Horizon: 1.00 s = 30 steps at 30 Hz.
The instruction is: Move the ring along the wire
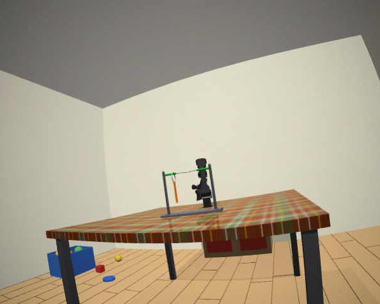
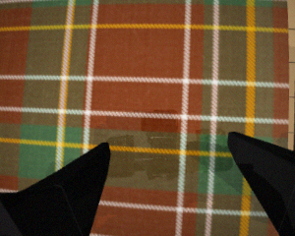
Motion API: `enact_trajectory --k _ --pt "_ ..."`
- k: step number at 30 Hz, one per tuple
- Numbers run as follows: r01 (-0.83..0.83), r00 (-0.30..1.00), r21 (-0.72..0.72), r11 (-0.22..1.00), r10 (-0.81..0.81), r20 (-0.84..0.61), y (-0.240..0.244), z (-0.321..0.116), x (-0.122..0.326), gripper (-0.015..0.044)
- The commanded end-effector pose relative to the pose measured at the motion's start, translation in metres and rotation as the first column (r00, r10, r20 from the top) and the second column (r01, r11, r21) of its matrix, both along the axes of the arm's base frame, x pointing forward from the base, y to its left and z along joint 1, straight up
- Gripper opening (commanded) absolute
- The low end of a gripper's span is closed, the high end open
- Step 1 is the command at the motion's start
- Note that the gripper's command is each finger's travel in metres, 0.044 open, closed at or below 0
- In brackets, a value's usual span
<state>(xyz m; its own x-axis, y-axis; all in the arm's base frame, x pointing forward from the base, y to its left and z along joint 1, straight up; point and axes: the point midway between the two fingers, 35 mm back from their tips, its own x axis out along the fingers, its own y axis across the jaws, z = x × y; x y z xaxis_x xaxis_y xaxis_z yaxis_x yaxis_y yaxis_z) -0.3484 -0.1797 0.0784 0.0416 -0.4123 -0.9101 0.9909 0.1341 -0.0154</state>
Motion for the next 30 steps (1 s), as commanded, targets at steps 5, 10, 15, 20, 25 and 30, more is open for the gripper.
enact_trajectory --k 5,10,15,20,25,30 --pt "-0.056 0.998 -0.052 0.997 0.055 -0.02 -0.04 -0.006 0.021 0.0269" --pt "-0.142 0.99 -0.13 0.981 0.138 -0.041 -0.091 -0.012 0.06 0.016" --pt "-0.232 0.973 -0.211 0.949 0.226 -0.051 -0.134 -0.017 0.109 0.016" --pt "-0.32 0.946 -0.292 0.901 0.32 -0.05 -0.165 -0.021 0.166 0.016" --pt "-0.405 0.907 -0.363 0.839 0.419 -0.045 -0.185 -0.024 0.227 0.016" --pt "-0.484 0.858 -0.415 0.77 0.511 -0.053 -0.196 -0.025 0.283 0.016"
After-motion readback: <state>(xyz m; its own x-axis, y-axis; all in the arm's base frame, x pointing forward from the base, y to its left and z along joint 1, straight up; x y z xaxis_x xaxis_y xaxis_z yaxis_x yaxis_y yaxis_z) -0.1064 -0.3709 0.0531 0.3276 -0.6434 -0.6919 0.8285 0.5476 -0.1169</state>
